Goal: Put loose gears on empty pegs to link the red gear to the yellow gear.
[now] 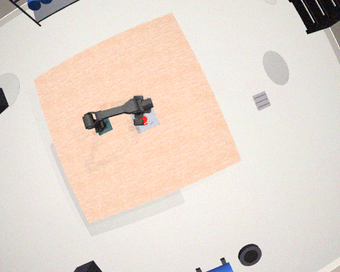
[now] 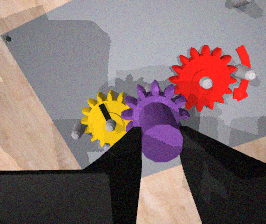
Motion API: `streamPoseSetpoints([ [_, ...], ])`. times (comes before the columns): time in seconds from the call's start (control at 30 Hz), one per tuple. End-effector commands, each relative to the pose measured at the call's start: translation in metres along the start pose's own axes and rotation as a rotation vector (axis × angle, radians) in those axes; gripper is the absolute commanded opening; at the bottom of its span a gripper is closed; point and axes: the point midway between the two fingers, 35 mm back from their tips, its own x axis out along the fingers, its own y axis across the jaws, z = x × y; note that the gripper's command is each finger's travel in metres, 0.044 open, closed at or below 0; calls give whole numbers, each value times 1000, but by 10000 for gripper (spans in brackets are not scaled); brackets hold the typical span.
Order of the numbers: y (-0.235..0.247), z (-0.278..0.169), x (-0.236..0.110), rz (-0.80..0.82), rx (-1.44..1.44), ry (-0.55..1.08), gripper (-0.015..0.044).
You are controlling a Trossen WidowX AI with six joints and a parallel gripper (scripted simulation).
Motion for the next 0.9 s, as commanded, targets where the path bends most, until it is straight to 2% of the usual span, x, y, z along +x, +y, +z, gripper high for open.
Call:
streamPoseSetpoints([
  [0.0, -1, 0, -1, -4, -7, -1, 0],
  [0.6, -1, 0, -1, -4, -16, -1, 0],
  [0.87, -1, 0, 8, -5, -161, -1, 0],
])
